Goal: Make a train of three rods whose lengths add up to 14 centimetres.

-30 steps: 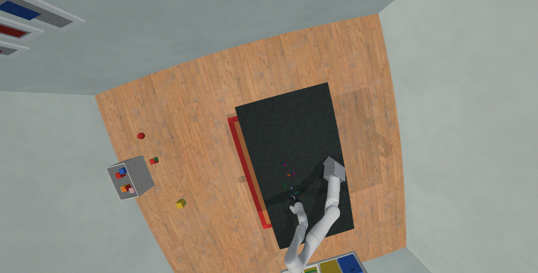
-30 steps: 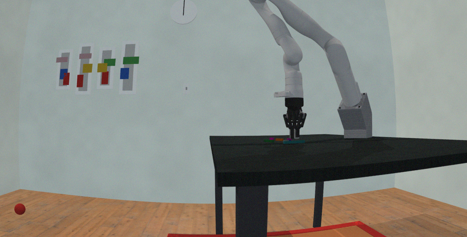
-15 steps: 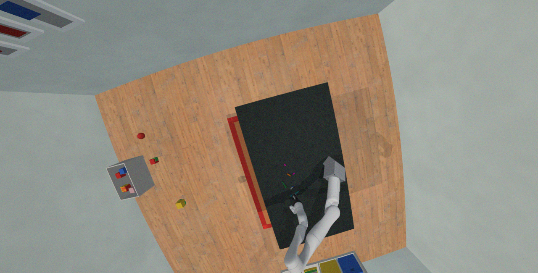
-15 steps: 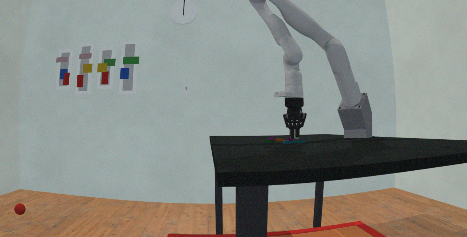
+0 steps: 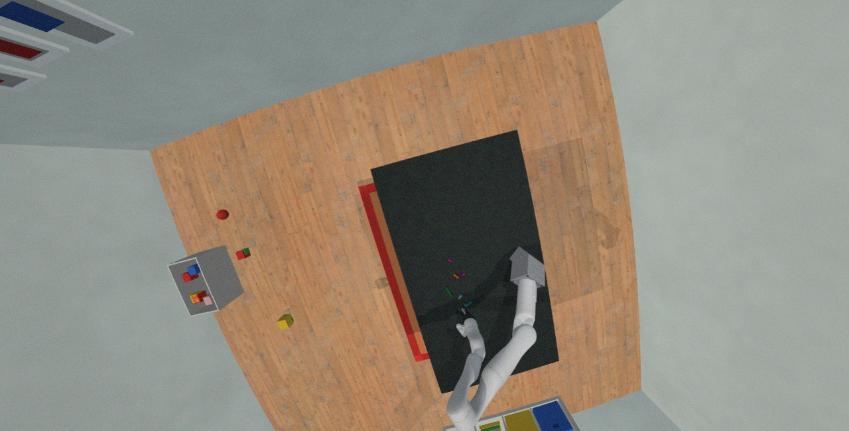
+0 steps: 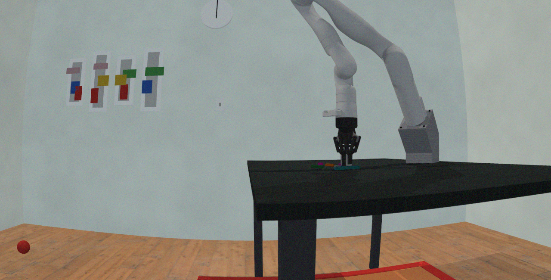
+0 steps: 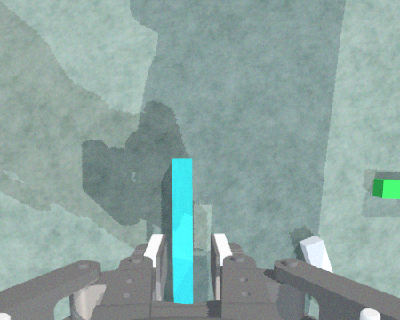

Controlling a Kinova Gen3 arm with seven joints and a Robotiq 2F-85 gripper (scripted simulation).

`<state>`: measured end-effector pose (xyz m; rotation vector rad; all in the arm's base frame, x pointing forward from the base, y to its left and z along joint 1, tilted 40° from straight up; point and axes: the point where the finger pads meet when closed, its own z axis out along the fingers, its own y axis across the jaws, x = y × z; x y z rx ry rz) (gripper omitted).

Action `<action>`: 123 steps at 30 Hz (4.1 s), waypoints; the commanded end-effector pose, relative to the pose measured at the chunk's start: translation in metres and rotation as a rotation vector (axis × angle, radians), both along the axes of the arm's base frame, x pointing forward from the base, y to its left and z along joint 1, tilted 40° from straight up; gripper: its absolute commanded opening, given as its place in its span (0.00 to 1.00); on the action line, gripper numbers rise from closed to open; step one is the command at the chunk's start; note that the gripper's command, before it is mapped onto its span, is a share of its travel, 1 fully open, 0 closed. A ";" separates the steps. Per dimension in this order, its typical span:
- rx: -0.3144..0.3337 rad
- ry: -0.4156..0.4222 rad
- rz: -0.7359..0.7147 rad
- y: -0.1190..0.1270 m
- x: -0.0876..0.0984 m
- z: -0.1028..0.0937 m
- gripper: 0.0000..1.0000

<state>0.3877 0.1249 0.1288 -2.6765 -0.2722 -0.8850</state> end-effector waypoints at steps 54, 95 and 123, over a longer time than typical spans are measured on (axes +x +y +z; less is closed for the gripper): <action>0.003 0.005 0.006 0.006 0.003 -0.008 0.05; 0.003 0.005 0.006 0.006 0.002 -0.007 0.05; -0.021 0.020 -0.003 -0.007 -0.016 0.019 0.05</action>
